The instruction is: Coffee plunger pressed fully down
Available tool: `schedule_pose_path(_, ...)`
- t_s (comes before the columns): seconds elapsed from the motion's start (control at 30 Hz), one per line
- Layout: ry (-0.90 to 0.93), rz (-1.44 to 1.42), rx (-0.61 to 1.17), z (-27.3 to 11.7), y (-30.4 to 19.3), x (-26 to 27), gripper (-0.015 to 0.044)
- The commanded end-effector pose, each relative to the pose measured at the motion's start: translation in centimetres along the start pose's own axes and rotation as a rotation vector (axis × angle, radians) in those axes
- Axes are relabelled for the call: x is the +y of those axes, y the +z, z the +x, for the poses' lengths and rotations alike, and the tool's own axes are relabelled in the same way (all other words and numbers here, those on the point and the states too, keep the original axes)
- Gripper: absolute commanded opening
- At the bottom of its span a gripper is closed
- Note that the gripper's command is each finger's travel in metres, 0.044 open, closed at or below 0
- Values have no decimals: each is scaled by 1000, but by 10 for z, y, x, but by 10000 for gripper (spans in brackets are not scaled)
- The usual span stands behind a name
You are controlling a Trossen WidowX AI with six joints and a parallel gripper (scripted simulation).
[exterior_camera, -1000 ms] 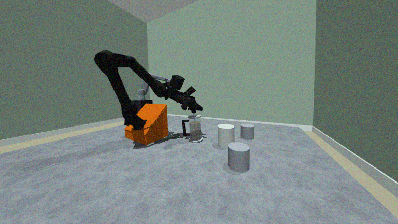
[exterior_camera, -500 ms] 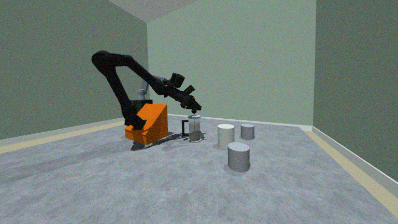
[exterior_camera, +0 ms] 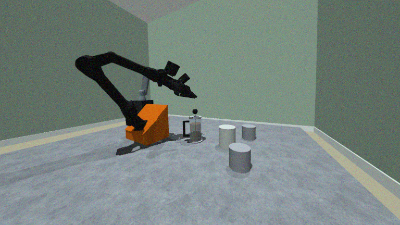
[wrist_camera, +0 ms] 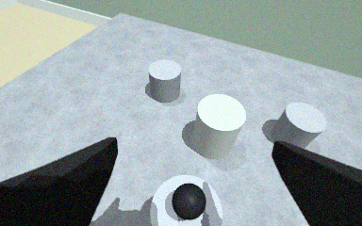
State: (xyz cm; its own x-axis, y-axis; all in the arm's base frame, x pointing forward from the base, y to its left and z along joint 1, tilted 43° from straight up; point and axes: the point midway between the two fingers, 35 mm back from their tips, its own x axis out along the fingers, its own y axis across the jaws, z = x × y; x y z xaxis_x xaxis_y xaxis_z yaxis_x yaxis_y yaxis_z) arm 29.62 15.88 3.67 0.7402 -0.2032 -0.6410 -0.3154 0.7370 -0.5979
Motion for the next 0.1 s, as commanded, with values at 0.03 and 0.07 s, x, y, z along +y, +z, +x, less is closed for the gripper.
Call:
schedule_pose_path(0.03, -6, 8, -5, -4, 2, -2, 440)
schedule_pose_path(0.07, -6, 8, -5, -4, 2, -2, 440)
